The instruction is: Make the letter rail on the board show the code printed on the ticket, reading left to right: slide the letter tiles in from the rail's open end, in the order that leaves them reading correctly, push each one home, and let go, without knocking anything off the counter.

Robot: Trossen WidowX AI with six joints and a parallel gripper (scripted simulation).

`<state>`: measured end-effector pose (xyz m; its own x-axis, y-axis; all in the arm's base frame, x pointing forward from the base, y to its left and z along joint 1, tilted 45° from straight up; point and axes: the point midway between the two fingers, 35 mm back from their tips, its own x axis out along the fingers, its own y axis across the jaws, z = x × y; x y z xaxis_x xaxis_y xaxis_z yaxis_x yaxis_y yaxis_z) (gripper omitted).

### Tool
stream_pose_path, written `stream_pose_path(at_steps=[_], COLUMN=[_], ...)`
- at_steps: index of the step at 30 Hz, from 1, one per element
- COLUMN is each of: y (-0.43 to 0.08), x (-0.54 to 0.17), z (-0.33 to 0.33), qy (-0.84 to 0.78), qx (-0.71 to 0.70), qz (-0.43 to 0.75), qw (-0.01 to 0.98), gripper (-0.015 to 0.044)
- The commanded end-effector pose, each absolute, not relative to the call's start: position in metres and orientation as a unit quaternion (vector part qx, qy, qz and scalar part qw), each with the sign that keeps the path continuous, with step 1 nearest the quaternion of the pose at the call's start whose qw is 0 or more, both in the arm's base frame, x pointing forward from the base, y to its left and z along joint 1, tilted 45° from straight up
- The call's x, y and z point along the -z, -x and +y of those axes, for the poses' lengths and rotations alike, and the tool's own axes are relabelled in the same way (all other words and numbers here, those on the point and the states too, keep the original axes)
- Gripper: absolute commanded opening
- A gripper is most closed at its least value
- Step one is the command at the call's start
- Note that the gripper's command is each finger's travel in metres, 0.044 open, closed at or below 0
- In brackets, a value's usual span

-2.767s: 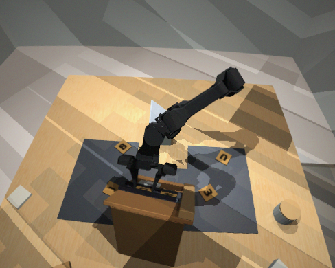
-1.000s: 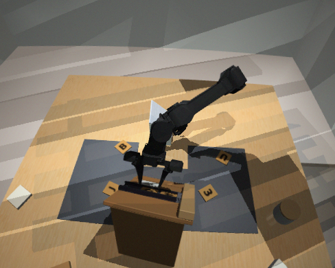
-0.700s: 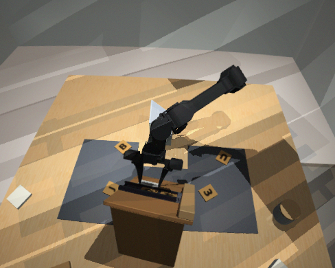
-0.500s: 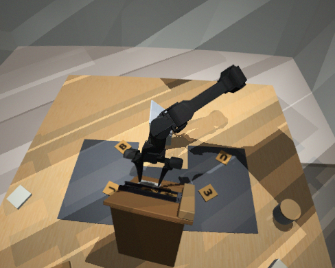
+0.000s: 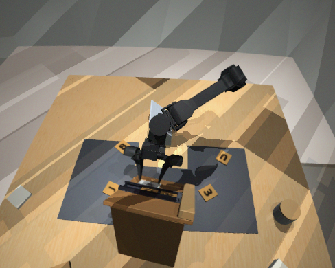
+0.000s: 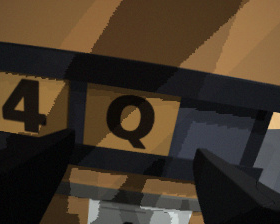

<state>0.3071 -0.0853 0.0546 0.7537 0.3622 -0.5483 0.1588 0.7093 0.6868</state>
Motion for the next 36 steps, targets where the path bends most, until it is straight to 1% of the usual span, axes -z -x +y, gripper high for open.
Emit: stream_pose_path(at_steps=[1,30,36], y=[-0.3052,-0.2987,-0.2987], x=[-0.0572,-0.0656,-0.0631], z=[-0.0861,-0.0888,-0.0889], qy=[-0.375,-0.375,-0.377], qx=[-0.061,-0.061,-0.059], qz=[0.344,0.344,0.346], qw=[0.859,0.859,0.857], gripper=[0.0295,0.0295,0.0138])
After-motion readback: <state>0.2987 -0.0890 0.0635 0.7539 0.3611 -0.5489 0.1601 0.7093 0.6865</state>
